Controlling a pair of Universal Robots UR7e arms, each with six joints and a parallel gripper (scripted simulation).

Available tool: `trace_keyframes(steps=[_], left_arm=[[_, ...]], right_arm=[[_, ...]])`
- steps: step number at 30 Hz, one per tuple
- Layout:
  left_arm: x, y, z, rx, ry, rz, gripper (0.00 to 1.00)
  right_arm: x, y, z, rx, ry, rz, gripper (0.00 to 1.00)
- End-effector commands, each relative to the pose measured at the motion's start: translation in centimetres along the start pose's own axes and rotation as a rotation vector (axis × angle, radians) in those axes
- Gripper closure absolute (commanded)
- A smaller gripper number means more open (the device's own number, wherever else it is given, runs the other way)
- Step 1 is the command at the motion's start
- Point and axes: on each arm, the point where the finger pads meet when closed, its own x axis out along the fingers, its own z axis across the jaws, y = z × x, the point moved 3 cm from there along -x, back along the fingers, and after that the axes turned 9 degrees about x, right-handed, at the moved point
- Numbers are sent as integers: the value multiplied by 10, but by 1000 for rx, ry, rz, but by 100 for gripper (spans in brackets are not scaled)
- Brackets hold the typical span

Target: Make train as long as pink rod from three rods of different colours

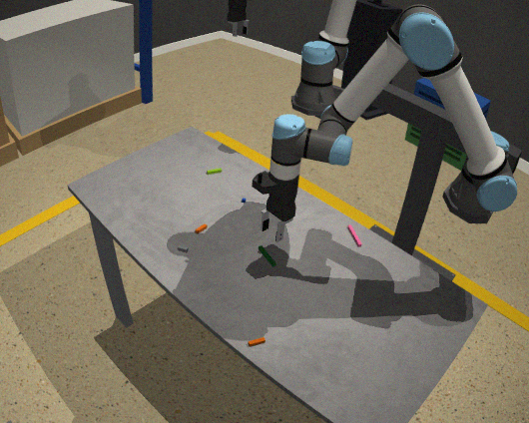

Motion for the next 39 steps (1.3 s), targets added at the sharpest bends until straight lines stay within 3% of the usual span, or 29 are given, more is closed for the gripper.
trace_keyframes(steps=[1, 22, 37, 39], left_arm=[[-1, 1, 3, 35, -2, 2, 0], [-1, 3, 33, 431, -2, 2, 0], [0, -1, 76, 1020, -1, 3, 0], [0, -1, 76, 1020, -1, 3, 0]], right_arm=[[-1, 0, 0, 0, -1, -2, 0], [-1, 0, 0, 0, -1, -2, 0], [-1, 0, 0, 0, -1, -2, 0], [-1, 0, 0, 0, -1, -2, 0]])
